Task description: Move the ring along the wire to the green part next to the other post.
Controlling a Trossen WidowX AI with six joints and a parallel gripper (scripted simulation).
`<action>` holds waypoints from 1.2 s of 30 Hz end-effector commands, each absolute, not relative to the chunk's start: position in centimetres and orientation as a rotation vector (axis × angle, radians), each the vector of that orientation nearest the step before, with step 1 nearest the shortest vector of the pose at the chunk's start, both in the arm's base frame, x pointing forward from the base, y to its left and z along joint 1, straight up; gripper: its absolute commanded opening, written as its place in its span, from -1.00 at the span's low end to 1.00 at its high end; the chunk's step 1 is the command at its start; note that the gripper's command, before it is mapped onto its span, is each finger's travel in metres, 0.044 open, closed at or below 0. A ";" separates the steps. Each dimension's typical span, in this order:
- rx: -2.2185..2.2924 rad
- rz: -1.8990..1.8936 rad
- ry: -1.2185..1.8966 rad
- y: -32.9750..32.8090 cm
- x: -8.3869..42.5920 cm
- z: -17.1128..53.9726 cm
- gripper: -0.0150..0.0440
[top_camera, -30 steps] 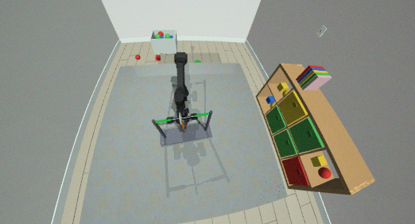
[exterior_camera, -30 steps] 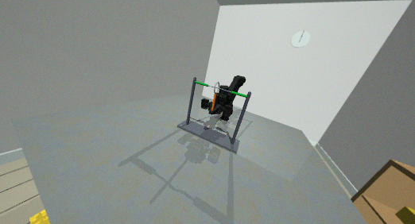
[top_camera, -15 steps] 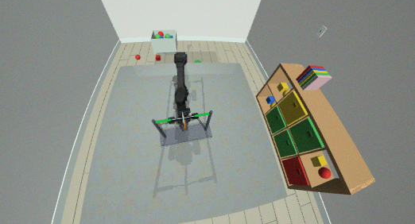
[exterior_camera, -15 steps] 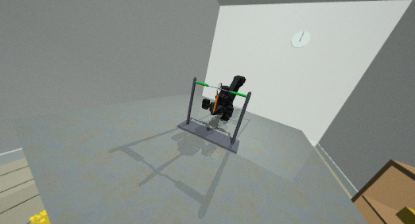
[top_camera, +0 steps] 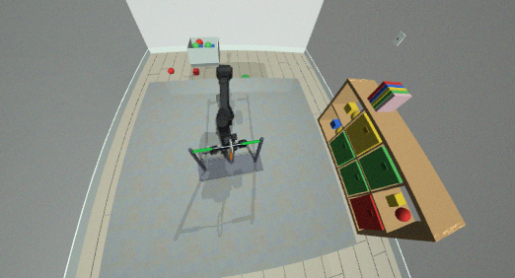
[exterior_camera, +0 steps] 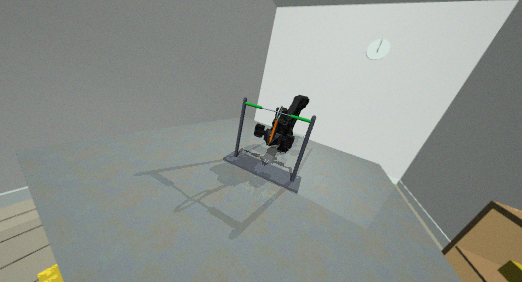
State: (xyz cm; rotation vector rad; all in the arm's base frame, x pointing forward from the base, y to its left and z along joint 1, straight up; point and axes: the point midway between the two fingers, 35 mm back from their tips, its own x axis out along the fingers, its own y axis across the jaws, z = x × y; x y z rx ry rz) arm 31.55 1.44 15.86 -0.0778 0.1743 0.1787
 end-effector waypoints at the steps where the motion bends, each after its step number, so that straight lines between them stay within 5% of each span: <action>1: -0.089 0.192 0.170 1.9 31.5 16.0 -1.00; 36: -0.012 0.149 0.263 5.9 29.9 16.0 -1.00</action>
